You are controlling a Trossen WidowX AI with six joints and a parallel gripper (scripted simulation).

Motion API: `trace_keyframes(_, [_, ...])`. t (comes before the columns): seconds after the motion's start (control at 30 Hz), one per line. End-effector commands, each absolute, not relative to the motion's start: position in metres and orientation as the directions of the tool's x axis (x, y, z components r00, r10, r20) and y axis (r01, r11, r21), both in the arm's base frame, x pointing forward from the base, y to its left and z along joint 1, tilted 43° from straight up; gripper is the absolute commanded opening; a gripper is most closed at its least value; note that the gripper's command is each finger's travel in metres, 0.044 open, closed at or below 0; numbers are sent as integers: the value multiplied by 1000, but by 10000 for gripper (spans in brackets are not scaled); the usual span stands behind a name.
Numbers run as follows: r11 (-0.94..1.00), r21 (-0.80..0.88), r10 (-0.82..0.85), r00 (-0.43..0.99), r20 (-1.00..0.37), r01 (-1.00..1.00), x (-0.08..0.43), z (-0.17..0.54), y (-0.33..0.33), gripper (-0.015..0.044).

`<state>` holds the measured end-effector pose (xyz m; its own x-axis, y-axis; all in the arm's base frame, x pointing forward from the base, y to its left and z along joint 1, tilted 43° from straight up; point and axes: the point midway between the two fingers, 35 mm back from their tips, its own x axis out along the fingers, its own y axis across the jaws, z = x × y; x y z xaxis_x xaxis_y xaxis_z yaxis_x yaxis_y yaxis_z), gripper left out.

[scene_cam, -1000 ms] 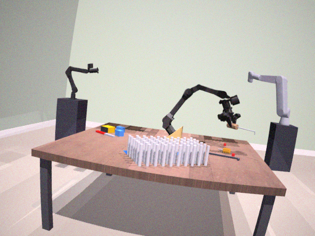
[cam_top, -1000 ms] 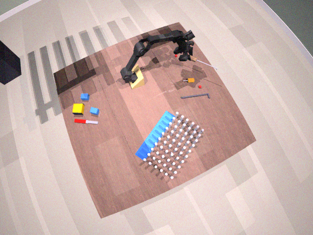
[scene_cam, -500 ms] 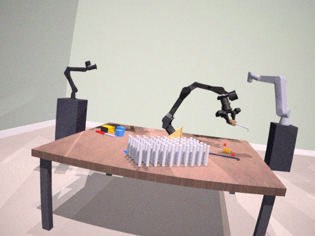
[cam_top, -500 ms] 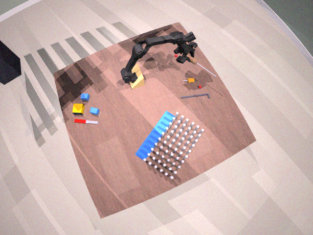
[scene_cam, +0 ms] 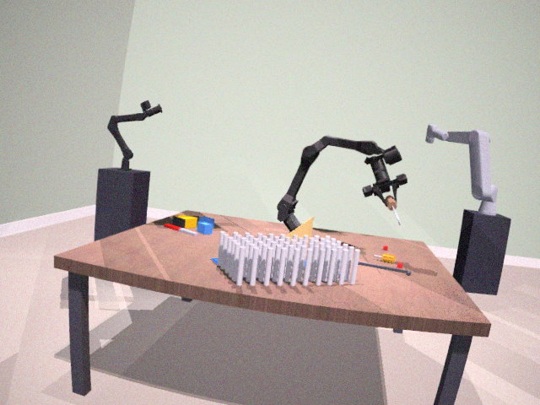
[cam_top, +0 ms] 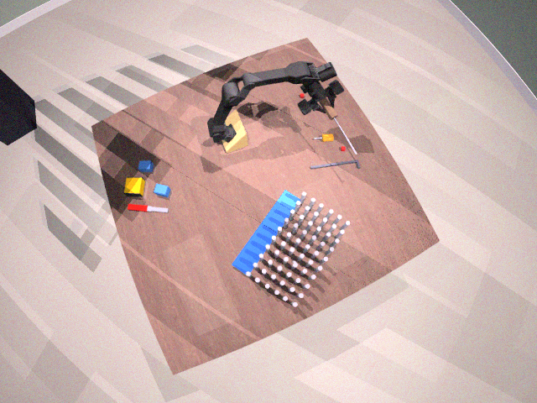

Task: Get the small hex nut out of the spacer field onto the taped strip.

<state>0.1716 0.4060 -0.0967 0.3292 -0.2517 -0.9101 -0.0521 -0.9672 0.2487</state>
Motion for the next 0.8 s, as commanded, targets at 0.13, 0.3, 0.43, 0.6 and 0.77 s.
trace_keyframes(0.13, [-945,142,-240,331,-912,-295,197,-72,397,0])
trace_keyframes(0.3, [-894,72,-236,329,-915,-442,212,-60,390,0])
trace_keyframes(0.43, [-834,15,-233,327,-916,-552,224,-49,384,0])
trace_keyframes(0.6, [-735,-56,-230,326,-917,-675,238,-37,375,0])
trace_keyframes(0.77, [-617,-125,-225,326,-918,-777,252,-24,365,0])
